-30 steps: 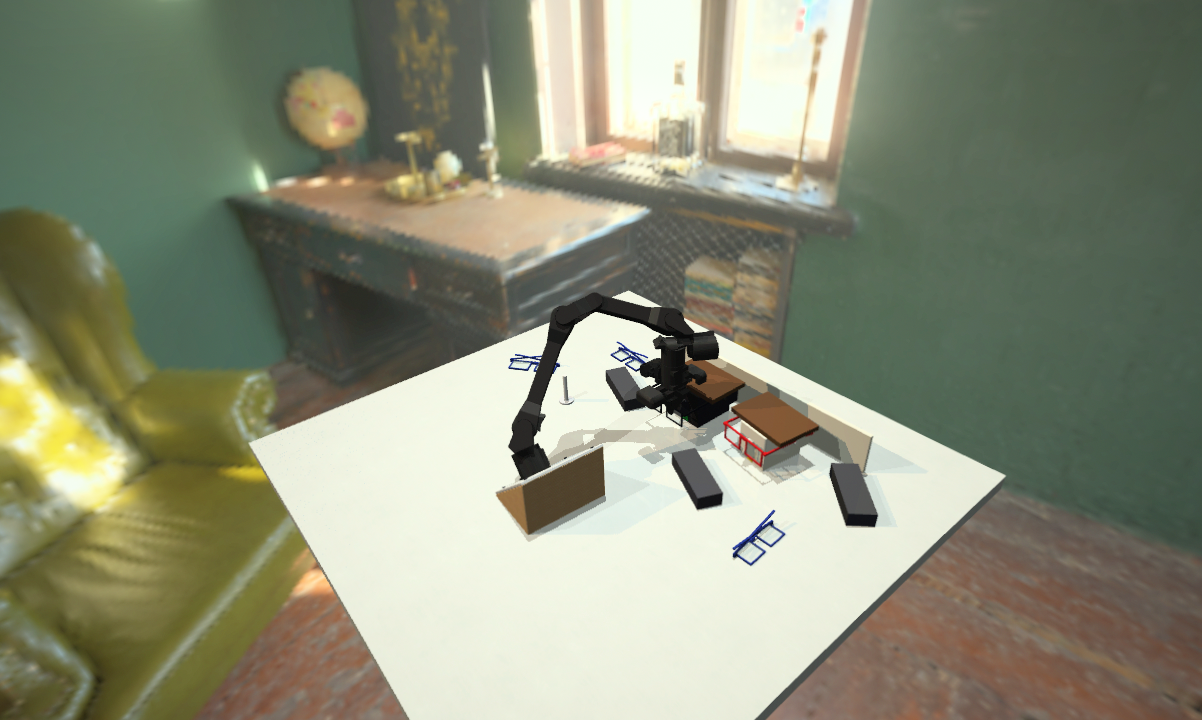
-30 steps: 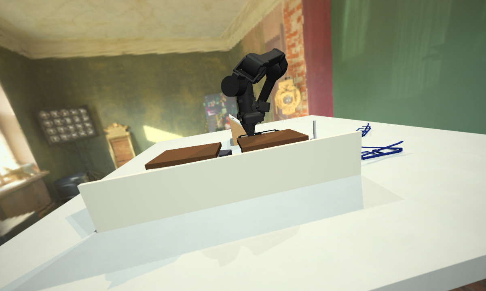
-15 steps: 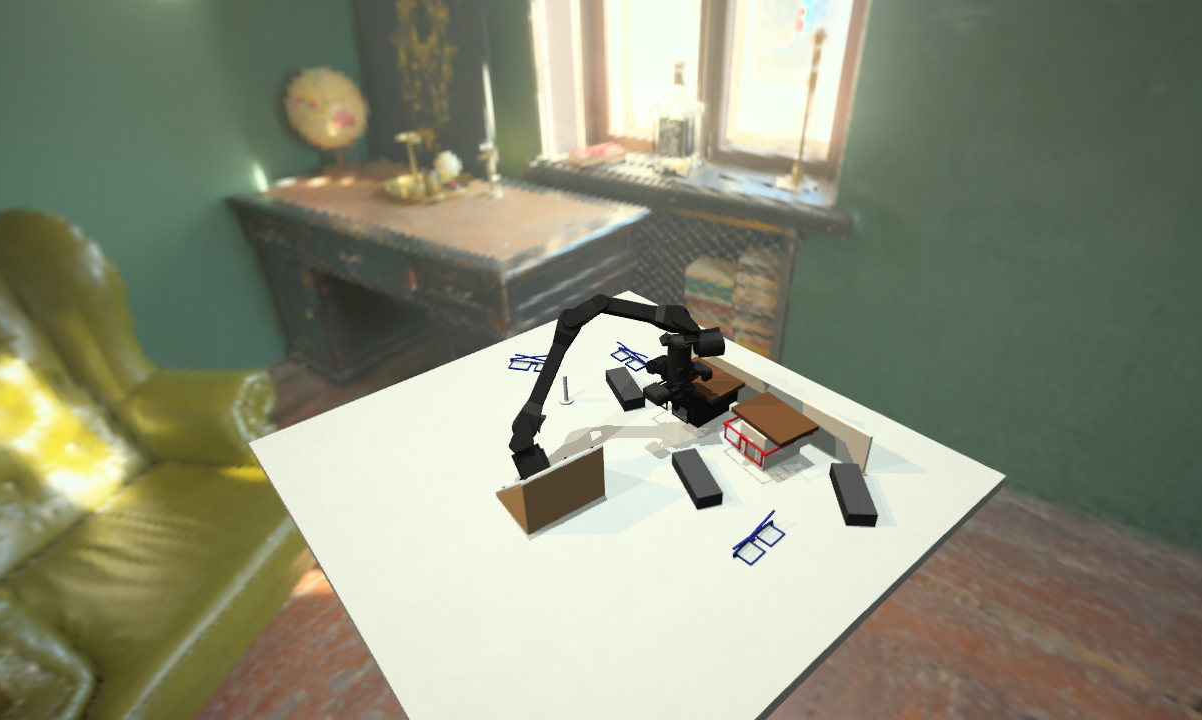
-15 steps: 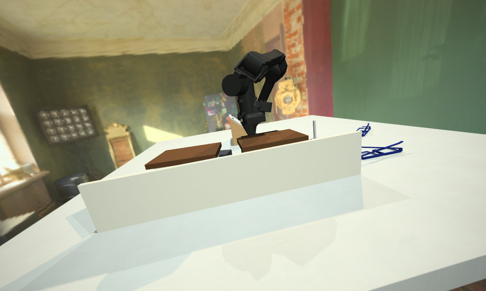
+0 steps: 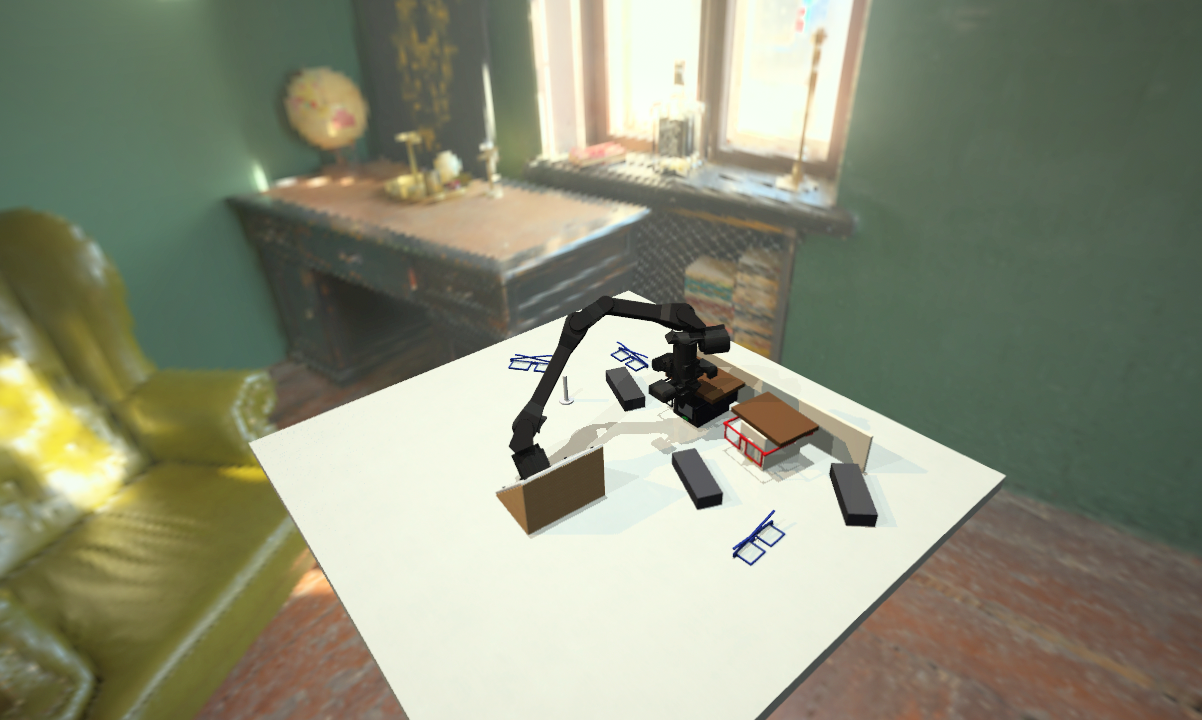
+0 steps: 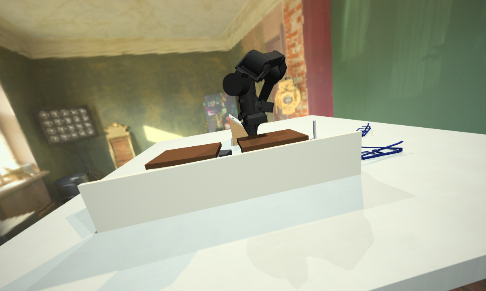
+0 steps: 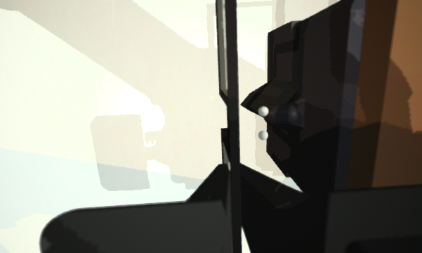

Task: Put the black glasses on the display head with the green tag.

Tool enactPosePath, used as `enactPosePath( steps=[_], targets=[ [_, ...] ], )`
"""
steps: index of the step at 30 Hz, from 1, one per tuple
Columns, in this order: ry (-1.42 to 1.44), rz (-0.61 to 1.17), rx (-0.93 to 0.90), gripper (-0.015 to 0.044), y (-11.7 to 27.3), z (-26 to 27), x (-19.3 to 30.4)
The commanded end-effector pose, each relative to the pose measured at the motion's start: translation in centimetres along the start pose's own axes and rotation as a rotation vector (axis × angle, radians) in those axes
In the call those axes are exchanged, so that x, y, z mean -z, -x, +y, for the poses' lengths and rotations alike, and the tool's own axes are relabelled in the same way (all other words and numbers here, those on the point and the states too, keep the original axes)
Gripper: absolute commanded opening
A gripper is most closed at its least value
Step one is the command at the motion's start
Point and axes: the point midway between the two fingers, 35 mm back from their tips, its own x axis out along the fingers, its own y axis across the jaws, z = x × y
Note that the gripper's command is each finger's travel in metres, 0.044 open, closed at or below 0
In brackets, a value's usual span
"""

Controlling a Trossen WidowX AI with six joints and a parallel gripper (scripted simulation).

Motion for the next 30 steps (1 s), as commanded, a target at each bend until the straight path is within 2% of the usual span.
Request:
enactPosePath(
  steps=[1, 30],
  targets=[
    [-0.005, -0.007, -0.008, 0.0, -0.47, -0.41, 0.06],
    [-0.004, -0.007, -0.007, 0.0, -0.53, -1.29, 0.06]
  ],
)
